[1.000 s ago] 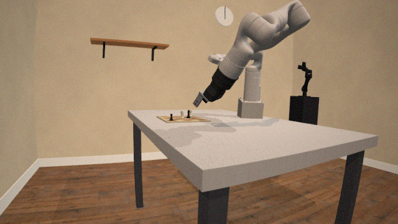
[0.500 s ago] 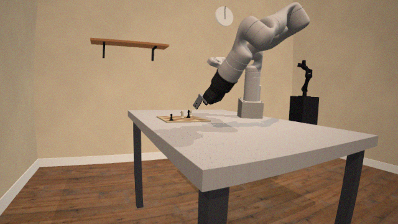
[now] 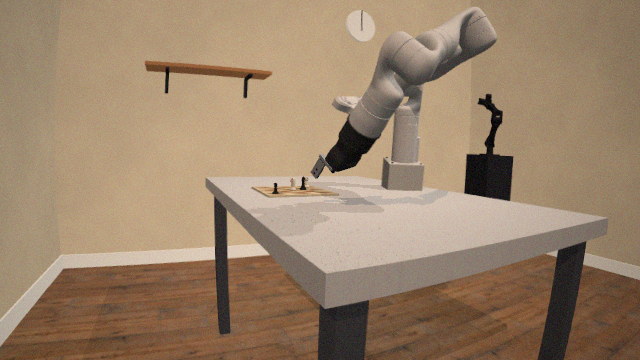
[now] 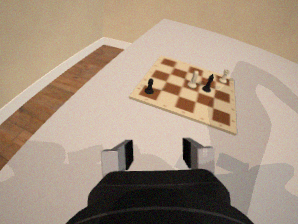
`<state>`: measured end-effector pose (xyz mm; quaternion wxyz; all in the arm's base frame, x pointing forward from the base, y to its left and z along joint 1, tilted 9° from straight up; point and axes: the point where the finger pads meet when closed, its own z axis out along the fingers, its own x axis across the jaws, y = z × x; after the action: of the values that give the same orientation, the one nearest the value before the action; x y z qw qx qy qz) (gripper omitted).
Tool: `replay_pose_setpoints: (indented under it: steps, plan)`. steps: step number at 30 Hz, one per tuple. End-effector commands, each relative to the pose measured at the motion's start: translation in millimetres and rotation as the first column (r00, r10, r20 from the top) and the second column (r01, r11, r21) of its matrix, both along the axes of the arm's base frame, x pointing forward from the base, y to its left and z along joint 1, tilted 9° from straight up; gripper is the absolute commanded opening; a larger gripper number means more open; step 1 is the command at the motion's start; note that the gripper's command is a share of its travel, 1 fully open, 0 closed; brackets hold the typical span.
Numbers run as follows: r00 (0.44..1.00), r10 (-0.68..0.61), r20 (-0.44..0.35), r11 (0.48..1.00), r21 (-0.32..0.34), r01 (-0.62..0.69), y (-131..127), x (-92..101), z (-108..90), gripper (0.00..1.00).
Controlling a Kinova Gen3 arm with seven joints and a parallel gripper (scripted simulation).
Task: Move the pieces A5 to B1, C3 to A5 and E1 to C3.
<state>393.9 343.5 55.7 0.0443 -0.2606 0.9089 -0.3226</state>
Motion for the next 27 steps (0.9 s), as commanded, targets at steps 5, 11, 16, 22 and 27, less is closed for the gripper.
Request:
replay_pose_setpoints:
  steps: [5,11,16,22,27]
  plan:
    - [0.999,-0.033,0.009,0.999,-0.004,0.033,-4,-0.1,-5.7,1.0]
    - [0.998,-0.057,0.016,0.998,-0.004,0.057,-6,-1.2,-9.4,1.0]
    - [0.998,-0.057,0.016,0.998,-0.004,0.057,-6,-1.2,-9.4,1.0]
    - [0.997,-0.08,0.022,0.997,-0.004,0.08,-8,-2.2,-12.9,1.0]
    - [0.994,-0.102,0.028,0.995,-0.003,0.102,-10,-3.1,-16.4,1.0]
